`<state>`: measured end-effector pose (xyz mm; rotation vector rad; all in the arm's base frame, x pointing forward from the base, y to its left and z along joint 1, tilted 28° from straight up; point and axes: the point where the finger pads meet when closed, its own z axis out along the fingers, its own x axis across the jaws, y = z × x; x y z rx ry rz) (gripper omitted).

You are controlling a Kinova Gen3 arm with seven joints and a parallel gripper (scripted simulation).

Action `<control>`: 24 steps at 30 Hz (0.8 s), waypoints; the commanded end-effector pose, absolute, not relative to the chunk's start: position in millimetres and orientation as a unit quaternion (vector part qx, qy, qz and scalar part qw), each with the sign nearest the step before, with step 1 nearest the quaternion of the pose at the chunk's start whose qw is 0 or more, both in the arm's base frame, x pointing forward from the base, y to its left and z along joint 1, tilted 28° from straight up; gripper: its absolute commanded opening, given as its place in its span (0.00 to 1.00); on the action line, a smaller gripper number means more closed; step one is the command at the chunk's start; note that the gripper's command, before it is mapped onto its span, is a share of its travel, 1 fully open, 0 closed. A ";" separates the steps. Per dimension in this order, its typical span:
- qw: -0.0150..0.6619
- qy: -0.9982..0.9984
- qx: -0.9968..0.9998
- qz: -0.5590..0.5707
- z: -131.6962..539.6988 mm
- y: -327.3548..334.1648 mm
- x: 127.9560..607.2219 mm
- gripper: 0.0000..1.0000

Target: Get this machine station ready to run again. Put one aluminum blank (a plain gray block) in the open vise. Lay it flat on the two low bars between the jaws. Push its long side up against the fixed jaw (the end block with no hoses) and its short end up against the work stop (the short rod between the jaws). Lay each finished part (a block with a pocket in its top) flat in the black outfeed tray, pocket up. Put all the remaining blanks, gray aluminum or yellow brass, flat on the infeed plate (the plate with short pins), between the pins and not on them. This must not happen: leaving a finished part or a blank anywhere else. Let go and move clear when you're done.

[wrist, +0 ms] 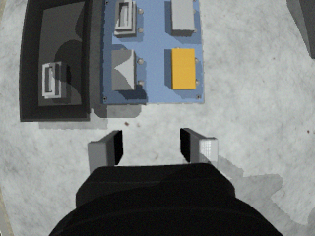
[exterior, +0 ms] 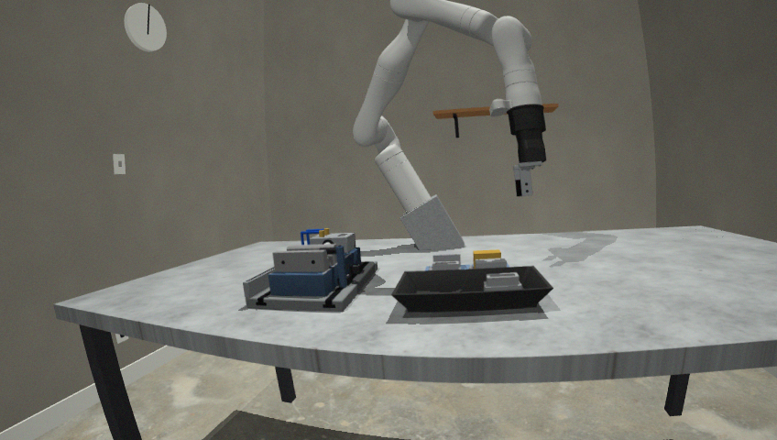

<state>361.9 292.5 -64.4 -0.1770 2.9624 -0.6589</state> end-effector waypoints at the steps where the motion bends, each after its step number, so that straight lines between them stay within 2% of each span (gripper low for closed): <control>1: 0.051 0.974 -0.056 -0.215 -60.4 291.6 363.9 1.00; 24: 0.034 0.971 -0.055 -0.230 -41.1 273.4 364.5 1.00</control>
